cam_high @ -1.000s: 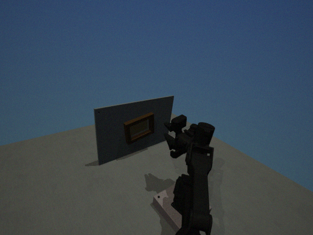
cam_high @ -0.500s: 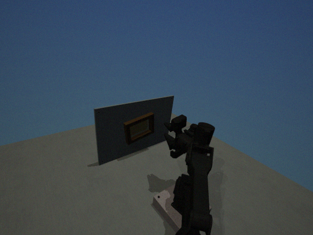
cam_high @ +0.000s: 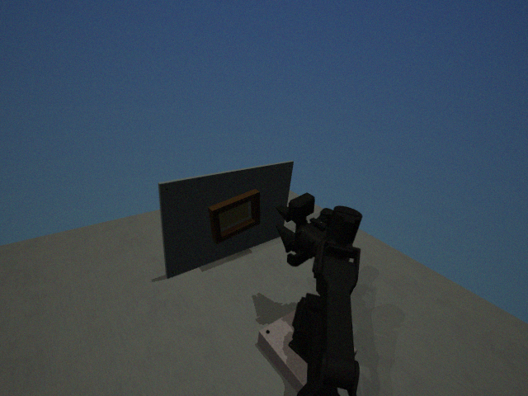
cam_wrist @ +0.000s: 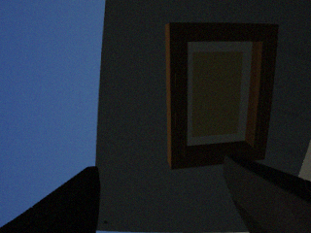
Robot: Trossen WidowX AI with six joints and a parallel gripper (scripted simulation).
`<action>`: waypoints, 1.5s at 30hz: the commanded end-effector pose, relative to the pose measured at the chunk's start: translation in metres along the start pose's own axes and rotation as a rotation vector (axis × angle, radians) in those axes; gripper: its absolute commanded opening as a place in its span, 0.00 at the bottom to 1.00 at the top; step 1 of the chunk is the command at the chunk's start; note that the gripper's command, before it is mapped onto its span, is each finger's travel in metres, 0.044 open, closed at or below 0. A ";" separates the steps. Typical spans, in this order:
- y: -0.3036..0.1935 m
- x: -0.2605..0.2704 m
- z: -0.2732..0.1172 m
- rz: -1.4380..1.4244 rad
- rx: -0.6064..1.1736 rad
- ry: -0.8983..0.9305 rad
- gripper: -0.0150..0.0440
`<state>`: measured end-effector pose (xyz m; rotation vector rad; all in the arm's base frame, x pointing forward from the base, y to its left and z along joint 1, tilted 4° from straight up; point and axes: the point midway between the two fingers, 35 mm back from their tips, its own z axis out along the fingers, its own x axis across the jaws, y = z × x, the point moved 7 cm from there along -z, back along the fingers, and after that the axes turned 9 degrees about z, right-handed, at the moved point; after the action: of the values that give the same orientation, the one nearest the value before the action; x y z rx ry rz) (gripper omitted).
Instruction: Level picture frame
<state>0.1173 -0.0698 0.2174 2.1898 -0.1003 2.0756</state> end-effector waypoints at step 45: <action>-0.005 -0.039 0.142 0.011 0.001 0.011 0.69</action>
<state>0.2424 -0.0855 0.1724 2.1952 -0.1065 2.0804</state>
